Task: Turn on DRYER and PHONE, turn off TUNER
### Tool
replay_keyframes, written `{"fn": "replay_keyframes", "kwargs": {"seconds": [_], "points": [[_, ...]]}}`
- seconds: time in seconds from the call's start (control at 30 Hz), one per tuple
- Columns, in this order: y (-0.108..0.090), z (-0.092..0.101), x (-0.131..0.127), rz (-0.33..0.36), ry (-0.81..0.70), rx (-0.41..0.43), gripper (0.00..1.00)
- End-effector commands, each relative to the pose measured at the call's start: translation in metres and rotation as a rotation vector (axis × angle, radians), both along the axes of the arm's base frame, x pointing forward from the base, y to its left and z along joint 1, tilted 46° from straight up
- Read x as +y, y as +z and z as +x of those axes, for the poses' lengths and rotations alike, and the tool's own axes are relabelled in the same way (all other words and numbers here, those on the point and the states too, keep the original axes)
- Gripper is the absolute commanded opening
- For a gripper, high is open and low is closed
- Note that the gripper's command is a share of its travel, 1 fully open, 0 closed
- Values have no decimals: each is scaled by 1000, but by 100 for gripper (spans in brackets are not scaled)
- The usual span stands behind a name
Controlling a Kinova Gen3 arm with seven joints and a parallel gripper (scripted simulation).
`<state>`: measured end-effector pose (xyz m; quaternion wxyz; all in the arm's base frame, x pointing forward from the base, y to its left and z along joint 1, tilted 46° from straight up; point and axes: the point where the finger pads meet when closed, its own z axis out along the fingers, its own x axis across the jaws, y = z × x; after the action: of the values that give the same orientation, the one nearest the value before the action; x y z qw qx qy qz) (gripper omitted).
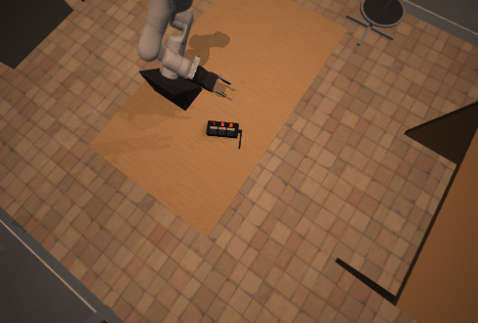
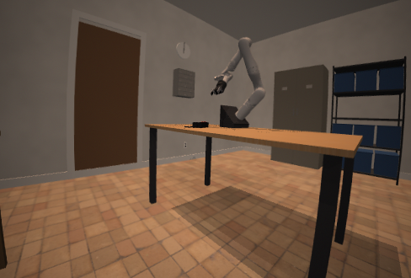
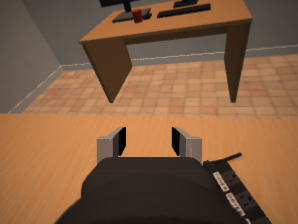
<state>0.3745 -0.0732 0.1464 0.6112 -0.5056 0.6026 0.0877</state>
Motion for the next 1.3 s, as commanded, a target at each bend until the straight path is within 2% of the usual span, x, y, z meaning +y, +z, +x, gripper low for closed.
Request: {"fn": "replay_keyframes", "kwargs": {"seconds": [0.0, 0.3, 0.33, 0.47, 0.5, 0.7, 0.73, 0.87, 0.9, 1.07, 1.1, 1.27], "points": [[-2, 1, 2, 1, 7, 7, 100], [-6, 2, 3, 15, 11, 38, 100], [-11, 3, 4, 28, 14, 69, 100], [-11, 3, 4, 28, 14, 69, 100], [-16, 4, 6, 41, 18, 100, 100], [-16, 4, 6, 41, 18, 100, 100], [-21, 4, 7, 53, 21, 132, 100], [-21, 4, 7, 53, 21, 132, 100], [-26, 5, 8, 65, 24, 164, 100], [-26, 5, 8, 65, 24, 164, 100], [-31, 6, 10, 76, 27, 197, 100], [-31, 6, 10, 76, 27, 197, 100]]}}
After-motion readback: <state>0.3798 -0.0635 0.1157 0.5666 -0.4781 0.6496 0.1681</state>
